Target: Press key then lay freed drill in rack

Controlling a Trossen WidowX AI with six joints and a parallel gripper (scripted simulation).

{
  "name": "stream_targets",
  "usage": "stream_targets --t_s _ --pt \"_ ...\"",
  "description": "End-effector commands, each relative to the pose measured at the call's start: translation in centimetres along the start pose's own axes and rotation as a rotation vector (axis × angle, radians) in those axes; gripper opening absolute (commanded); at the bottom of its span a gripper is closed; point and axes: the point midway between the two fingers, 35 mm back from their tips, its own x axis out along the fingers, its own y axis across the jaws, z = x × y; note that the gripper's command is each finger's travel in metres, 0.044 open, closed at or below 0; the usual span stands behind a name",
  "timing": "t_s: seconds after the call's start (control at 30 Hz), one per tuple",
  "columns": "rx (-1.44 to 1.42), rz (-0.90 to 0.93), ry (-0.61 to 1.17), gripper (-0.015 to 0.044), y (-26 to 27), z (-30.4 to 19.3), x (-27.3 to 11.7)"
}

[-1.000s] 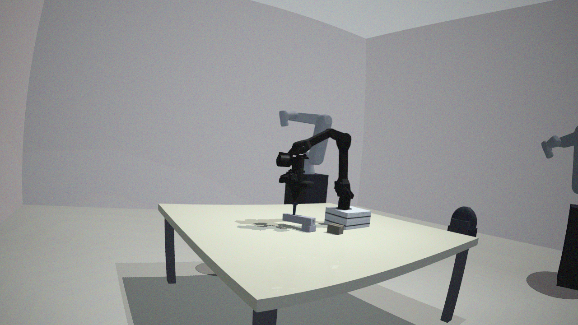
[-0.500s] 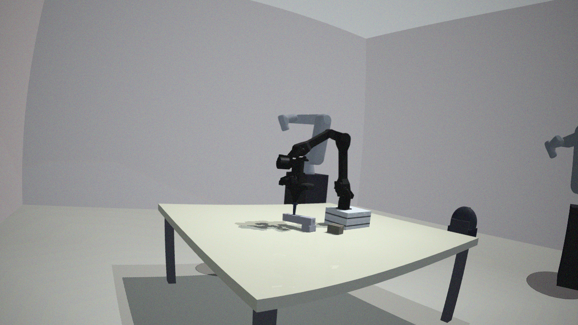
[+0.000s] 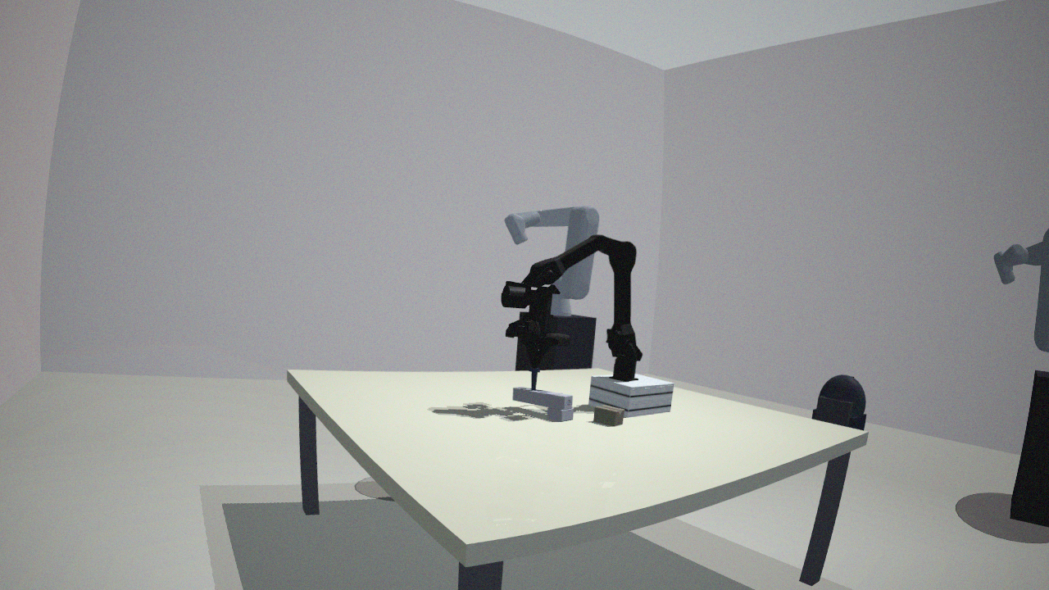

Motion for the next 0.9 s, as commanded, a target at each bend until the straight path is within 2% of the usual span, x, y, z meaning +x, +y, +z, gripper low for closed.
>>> stream_targets --t_s 0.0,0.87 --pt "-0.004 0.004 0.013 0.0000 -0.01 -0.08 0.64" --pt "-0.004 0.004 0.014 0.0000 -0.04 -0.58 1.57"
